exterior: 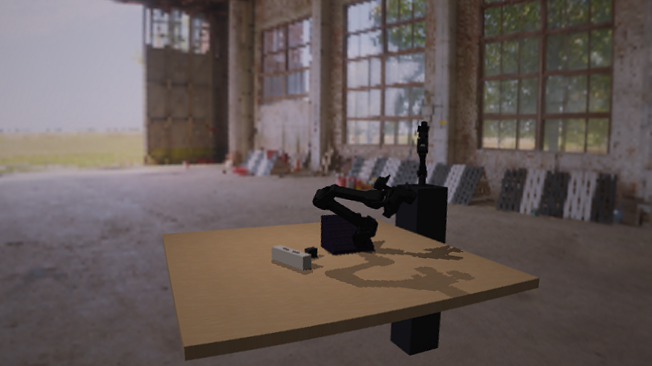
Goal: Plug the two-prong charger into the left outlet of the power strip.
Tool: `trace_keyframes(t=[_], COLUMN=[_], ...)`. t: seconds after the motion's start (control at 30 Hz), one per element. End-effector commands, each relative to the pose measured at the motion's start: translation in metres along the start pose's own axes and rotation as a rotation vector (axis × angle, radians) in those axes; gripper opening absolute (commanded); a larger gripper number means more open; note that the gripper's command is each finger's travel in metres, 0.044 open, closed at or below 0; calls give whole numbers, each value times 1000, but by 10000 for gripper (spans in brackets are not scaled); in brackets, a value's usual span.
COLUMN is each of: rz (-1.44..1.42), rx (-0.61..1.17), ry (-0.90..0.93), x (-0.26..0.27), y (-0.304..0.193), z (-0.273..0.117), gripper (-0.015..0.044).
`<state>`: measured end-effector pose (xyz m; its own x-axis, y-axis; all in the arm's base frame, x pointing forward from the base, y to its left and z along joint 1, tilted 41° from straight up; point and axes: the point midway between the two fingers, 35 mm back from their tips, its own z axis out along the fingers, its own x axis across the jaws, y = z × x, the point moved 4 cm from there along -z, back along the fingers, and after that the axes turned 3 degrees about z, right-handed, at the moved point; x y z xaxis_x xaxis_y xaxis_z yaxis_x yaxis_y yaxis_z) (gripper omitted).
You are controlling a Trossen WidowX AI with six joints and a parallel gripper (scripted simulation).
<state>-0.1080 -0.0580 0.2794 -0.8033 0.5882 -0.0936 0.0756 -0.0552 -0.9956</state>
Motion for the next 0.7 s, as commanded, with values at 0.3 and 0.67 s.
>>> trace_keyframes(t=[0.3,0.67], rz=[-64,-163], rx=[4,-8], ry=[114,293], x=[17,42], y=[-4,-8], z=[-6,-19], gripper=[440,440])
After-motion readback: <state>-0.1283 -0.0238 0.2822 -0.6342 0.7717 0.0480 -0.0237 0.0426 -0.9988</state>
